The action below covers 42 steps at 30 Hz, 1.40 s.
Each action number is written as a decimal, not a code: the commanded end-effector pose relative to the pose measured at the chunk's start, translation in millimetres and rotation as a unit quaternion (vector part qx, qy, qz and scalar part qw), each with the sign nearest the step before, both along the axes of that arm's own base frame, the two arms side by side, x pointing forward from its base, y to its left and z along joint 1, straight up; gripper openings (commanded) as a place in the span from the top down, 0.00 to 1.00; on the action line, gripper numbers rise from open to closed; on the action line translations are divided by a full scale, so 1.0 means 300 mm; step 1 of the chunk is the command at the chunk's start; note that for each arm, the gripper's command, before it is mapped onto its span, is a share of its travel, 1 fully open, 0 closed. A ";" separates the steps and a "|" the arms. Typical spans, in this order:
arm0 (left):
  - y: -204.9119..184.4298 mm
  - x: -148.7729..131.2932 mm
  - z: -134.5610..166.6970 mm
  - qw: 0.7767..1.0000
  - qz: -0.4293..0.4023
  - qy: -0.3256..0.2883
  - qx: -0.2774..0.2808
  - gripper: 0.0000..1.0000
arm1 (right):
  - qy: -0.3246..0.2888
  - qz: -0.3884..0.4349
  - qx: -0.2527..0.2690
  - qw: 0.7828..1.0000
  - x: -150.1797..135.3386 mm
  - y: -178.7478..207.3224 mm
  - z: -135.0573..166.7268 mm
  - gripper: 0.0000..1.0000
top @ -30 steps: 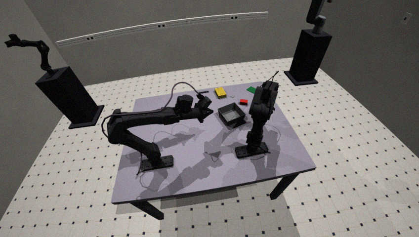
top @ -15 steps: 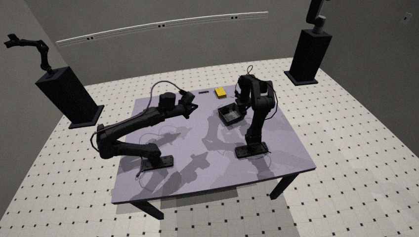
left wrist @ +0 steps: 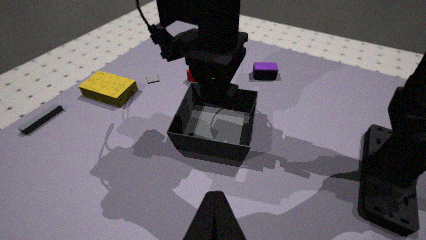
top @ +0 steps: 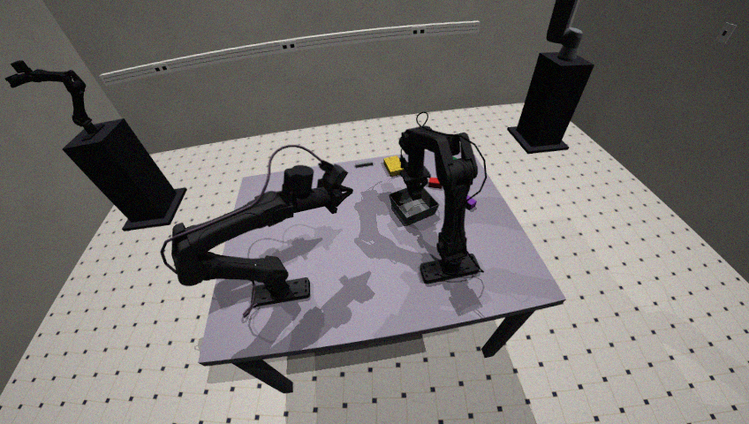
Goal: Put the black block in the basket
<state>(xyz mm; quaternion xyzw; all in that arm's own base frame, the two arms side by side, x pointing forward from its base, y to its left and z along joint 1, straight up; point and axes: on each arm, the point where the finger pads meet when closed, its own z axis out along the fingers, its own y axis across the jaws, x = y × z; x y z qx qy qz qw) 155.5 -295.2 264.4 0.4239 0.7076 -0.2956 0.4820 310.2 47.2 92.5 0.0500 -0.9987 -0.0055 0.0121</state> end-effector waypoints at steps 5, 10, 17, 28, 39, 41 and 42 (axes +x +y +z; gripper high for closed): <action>0.011 -0.007 0.021 1.000 -0.003 -0.004 -0.012 1.00 | -0.022 -0.009 -0.003 1.000 0.036 0.000 0.048 0.69; 0.011 -0.007 0.021 1.000 -0.003 -0.004 -0.012 1.00 | -0.018 -0.013 -0.004 1.000 0.046 -0.009 0.013 0.69; 0.011 -0.007 0.021 1.000 -0.003 -0.004 -0.012 1.00 | -0.013 -0.014 -0.005 1.000 0.033 -0.005 -0.144 0.69; 0.011 -0.007 0.021 1.000 -0.003 -0.004 -0.012 1.00 | -0.013 -0.013 -0.005 1.000 0.029 0.000 -0.249 0.69; 0.011 -0.007 0.021 1.000 -0.003 -0.004 -0.012 1.00 | -0.013 -0.011 -0.004 1.000 0.027 0.005 -0.286 0.69; 0.011 -0.007 0.021 1.000 -0.003 -0.004 -0.012 1.00 | -0.021 -0.011 -0.003 1.000 0.041 0.007 -0.272 0.69; 0.011 -0.007 0.021 1.000 -0.003 -0.004 -0.012 1.00 | -0.021 -0.011 -0.003 1.000 0.041 0.007 -0.272 0.69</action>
